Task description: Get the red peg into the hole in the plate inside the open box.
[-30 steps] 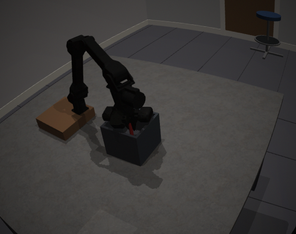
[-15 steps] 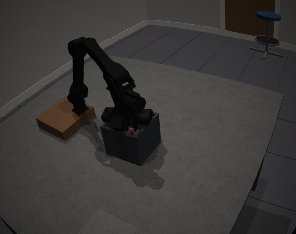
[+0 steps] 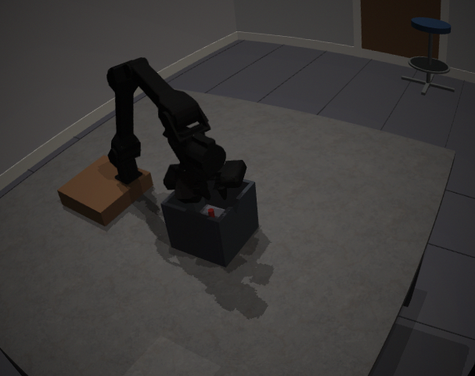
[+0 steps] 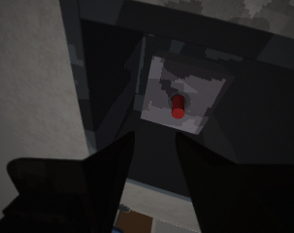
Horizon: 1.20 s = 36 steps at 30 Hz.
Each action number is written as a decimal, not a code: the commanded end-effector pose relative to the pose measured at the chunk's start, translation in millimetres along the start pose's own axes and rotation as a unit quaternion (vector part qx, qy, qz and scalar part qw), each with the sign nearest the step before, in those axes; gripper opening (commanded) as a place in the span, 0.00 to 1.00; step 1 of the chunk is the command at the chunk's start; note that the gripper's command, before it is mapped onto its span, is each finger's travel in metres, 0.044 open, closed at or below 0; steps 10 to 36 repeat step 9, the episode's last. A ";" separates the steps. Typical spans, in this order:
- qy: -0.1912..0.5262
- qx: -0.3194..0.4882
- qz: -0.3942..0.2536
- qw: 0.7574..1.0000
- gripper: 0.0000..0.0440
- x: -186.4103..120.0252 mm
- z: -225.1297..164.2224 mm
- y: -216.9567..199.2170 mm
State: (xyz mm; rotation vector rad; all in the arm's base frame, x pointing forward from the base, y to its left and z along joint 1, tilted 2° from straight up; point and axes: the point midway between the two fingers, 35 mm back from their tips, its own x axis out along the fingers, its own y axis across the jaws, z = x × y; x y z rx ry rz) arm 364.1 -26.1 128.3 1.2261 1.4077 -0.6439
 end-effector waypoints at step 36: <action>0.038 -0.006 0.060 0.998 0.54 -29.7 2.2 20.0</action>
